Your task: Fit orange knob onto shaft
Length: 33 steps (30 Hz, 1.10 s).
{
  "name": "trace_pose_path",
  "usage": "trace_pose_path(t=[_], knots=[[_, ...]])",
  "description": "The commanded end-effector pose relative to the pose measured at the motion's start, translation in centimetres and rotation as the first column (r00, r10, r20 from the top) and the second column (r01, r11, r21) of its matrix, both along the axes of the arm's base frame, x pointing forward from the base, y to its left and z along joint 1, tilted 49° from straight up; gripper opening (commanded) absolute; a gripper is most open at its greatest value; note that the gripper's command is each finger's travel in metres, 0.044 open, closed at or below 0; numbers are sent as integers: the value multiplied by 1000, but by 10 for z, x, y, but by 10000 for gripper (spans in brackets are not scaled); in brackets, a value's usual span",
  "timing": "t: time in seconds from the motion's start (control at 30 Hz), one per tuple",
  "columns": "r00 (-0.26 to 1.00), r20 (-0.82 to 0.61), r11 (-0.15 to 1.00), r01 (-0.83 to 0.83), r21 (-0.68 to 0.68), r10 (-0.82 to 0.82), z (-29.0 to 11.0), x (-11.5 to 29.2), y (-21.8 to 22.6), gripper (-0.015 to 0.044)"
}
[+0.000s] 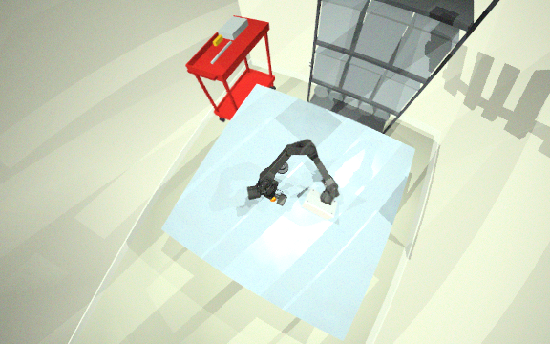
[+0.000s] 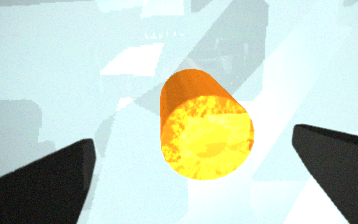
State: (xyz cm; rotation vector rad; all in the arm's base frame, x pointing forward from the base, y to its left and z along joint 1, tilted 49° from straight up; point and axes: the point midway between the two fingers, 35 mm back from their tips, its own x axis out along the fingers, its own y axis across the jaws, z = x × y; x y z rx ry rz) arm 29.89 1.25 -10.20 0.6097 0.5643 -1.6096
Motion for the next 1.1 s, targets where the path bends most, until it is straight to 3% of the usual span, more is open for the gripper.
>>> trace_pose_path(t=[0.0,0.87,1.07], knots=[[1000,-13,1000,-4,-7,4,-5,-3,-6,440],[1000,-13,1000,-3,-11,3,-29,-10,-36,440],[1000,-13,1000,-3,-11,3,-29,-10,-36,282]])
